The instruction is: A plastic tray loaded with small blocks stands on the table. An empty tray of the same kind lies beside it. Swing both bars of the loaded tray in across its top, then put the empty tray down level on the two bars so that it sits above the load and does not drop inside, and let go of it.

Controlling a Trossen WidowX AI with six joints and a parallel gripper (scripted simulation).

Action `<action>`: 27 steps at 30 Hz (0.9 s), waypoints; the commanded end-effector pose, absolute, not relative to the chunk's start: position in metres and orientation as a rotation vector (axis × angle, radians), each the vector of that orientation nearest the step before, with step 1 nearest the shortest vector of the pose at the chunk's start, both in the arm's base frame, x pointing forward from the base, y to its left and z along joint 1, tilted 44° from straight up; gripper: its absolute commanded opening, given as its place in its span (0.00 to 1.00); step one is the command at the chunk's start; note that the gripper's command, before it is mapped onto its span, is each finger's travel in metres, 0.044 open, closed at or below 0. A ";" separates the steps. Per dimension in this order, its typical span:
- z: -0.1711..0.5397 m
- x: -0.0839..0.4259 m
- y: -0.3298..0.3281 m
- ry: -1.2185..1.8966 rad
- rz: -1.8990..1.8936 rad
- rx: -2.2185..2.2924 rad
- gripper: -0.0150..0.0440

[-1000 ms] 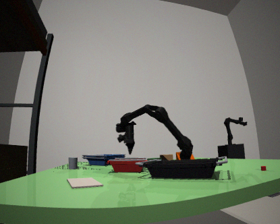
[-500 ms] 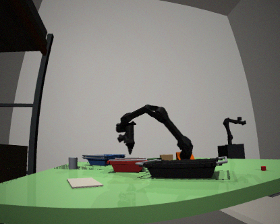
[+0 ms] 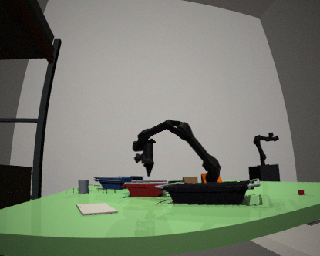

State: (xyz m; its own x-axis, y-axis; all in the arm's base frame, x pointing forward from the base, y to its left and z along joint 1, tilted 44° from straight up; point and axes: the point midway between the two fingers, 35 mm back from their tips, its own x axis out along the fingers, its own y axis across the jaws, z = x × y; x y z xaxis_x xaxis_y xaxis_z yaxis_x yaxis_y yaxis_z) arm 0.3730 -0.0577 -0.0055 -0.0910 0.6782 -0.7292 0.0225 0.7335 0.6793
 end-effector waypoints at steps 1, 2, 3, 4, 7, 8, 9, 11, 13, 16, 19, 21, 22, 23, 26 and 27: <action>-0.006 0.373 -0.058 1.585 0.602 0.582 0.25; -0.006 0.373 -0.058 1.585 0.602 0.582 0.25; -0.006 0.373 -0.058 1.585 0.602 0.582 0.25; -0.006 0.373 -0.058 1.585 0.602 0.582 0.25; -0.006 0.373 -0.058 1.585 0.602 0.582 0.39; -0.006 0.373 -0.058 1.585 0.602 0.582 0.43; -0.006 0.373 -0.058 1.585 0.602 0.582 0.48; -0.004 0.373 -0.059 1.585 0.602 0.582 0.57; 0.001 0.375 -0.065 1.585 0.602 0.582 0.65; 0.017 0.377 -0.079 1.585 0.601 0.582 0.79; 0.023 0.373 -0.045 1.554 0.689 0.483 0.92; 0.050 0.371 -0.020 1.489 0.797 0.340 1.00; 0.063 0.368 -0.008 1.454 0.850 0.269 1.00; 0.073 0.366 0.002 1.427 0.890 0.217 1.00; 0.104 0.353 0.033 1.326 1.021 0.040 1.00; 0.115 0.347 0.044 1.285 1.068 -0.025 1.00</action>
